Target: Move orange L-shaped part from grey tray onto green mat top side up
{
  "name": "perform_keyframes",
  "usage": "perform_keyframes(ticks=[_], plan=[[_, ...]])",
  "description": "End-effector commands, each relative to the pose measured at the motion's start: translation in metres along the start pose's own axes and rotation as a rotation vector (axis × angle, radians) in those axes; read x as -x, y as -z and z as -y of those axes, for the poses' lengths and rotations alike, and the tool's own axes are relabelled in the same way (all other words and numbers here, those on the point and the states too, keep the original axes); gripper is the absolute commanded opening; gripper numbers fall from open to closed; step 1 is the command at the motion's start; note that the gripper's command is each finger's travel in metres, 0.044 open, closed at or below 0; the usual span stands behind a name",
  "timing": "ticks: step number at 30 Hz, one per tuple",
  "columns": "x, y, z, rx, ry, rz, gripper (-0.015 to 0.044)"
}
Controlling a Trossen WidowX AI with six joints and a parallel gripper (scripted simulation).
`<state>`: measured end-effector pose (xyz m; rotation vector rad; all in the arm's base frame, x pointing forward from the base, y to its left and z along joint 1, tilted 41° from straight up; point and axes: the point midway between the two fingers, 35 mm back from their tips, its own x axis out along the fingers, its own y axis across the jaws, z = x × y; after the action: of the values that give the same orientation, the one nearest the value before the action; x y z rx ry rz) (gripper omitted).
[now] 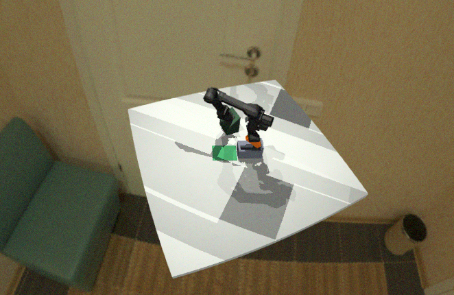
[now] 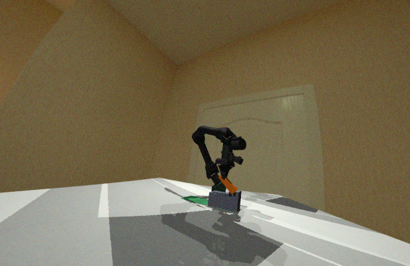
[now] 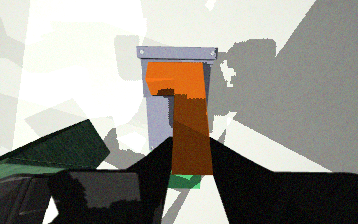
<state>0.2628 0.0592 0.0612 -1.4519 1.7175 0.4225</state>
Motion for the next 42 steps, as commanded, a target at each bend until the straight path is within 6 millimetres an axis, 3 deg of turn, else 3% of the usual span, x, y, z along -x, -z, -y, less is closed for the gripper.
perform_keyframes(ticks=[1,16,42], plan=[[0.009,-0.001,0.001,-0.009,0.002,0.008,0.0000],[0.018,0.003,0.001,-0.009,0.002,0.008,0.0000],[0.013,0.098,-0.006,-0.007,0.001,0.004,0.0000]])
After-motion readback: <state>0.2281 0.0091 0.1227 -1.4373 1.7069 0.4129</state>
